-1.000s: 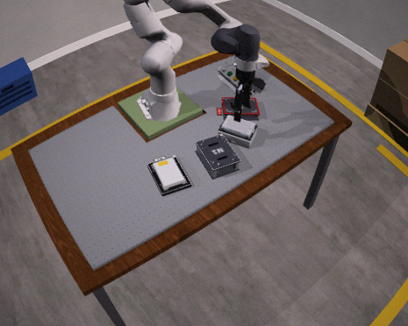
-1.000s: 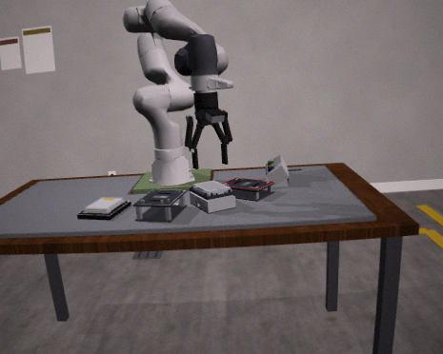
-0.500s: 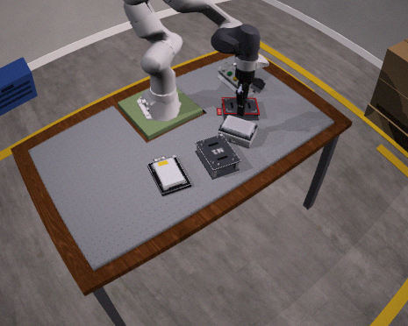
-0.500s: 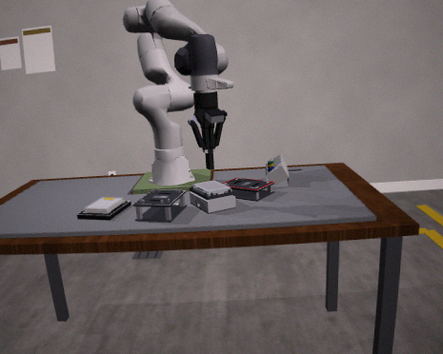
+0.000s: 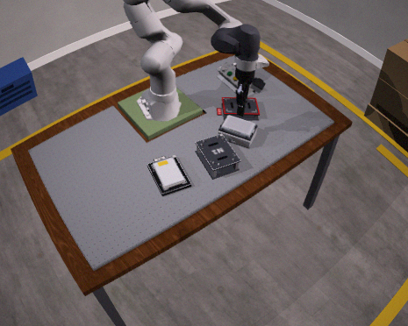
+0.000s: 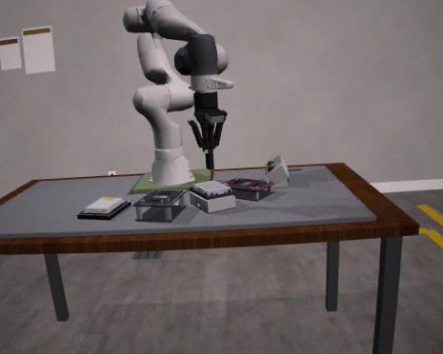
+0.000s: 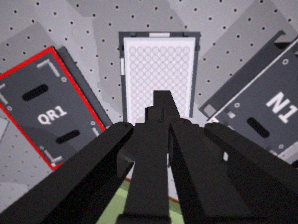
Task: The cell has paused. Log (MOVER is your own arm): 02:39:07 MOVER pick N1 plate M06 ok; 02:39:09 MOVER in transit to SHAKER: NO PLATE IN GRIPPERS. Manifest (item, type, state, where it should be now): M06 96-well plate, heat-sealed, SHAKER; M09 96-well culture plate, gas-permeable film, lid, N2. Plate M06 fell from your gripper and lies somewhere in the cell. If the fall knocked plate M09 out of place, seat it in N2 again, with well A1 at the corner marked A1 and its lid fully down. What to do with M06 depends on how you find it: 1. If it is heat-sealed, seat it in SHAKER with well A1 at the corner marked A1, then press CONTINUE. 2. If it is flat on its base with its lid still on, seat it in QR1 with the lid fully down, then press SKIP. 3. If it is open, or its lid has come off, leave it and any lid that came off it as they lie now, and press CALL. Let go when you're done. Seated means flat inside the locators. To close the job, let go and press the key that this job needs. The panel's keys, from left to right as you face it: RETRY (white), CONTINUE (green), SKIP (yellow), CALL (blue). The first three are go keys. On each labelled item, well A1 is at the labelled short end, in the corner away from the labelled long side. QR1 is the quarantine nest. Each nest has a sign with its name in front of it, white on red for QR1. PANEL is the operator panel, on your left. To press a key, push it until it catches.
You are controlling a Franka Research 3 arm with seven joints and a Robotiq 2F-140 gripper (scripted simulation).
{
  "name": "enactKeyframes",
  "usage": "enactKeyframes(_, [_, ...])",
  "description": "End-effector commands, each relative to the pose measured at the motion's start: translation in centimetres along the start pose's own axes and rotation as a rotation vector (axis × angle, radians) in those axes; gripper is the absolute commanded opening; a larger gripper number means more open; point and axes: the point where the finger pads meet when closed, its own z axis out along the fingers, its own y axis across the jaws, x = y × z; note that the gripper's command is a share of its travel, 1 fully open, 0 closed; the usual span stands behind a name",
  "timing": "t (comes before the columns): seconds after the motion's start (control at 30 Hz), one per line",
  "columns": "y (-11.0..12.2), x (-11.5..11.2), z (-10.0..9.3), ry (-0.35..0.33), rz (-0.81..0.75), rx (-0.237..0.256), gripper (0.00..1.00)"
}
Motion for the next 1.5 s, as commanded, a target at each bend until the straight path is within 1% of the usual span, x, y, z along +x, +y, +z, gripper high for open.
enactKeyframes(0.0, [0.0, 0.0, -0.2, 0.001, 0.005, 0.001, 0.1])
enactKeyframes(0.43, [-0.4, 0.0, -0.2, 0.001, -0.004, 0.001, 0.1])
enactKeyframes(0.53, [-1.4, 0.0, -0.2, 0.002, -0.03, 0.001, 0.1])
enactKeyframes(0.6, [-2.5, -0.1, -0.2, 0.002, -0.059, 0.001, 0.1])
enactKeyframes(0.67, [-4.1, -0.2, -0.3, 0.003, -0.098, 0.001, 0.1])
enactKeyframes(0.77, [-7.0, -0.7, -0.4, 0.004, -0.174, 0.001, 0.1])
enactKeyframes(0.93, [-13.3, -2.6, -0.5, 0.005, -0.341, 0.002, 0.1])
enactKeyframes(1.0, [-13.3, -2.6, -0.5, 0.005, -0.341, 0.002, 0.1])
enactKeyframes(1.13, [-18.6, -5.3, -0.5, 0.006, -0.494, 0.002, 0.1])
enactKeyframes(1.27, [-23.5, -9.0, -0.5, 0.005, -0.648, 0.002, 0.1])
enactKeyframes(1.37, [-26.4, -11.9, -0.4, 0.004, -0.753, 0.002, 0.1])
enactKeyframes(1.47, [-28.6, -14.6, -0.3, 0.003, -0.842, 0.002, 0.1])
